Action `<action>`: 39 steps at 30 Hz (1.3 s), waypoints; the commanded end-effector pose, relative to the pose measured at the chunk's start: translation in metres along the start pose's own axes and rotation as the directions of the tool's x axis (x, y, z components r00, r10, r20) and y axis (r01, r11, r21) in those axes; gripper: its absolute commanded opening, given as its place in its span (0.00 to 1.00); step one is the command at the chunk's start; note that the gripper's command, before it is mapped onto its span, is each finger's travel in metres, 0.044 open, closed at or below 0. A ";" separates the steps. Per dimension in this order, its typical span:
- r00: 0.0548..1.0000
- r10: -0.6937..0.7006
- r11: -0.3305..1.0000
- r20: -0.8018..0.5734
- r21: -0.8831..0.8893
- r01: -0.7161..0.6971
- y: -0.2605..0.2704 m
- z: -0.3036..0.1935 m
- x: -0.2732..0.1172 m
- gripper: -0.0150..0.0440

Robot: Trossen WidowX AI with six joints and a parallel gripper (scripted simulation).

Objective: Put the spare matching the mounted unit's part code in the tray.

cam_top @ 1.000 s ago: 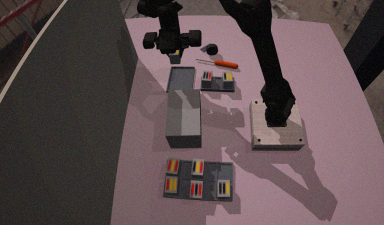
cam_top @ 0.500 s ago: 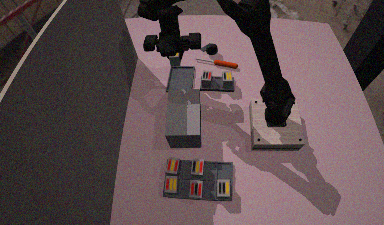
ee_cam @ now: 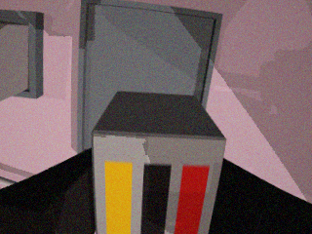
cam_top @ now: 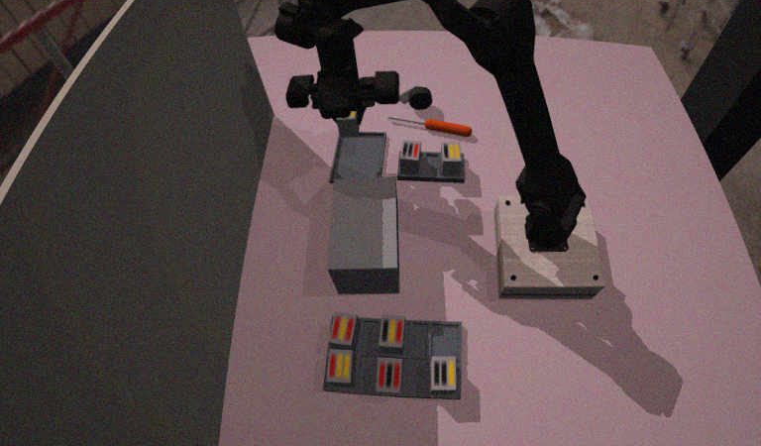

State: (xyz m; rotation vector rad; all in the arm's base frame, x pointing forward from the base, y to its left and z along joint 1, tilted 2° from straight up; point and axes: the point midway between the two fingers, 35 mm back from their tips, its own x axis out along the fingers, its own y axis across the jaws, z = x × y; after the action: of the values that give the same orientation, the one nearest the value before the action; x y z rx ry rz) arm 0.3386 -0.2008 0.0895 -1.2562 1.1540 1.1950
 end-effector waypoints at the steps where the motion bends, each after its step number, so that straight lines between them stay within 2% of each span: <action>1: 1.000 -0.001 1.000 0.002 0.002 0.001 0.000 0.000 0.004 0.25; 39: 1.000 -0.001 1.000 0.003 0.002 0.001 0.002 0.002 0.035 0.25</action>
State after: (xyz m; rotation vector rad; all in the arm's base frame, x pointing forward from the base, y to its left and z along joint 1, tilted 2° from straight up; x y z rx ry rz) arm 0.3388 -0.1996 0.0570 -1.2573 1.1532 1.1963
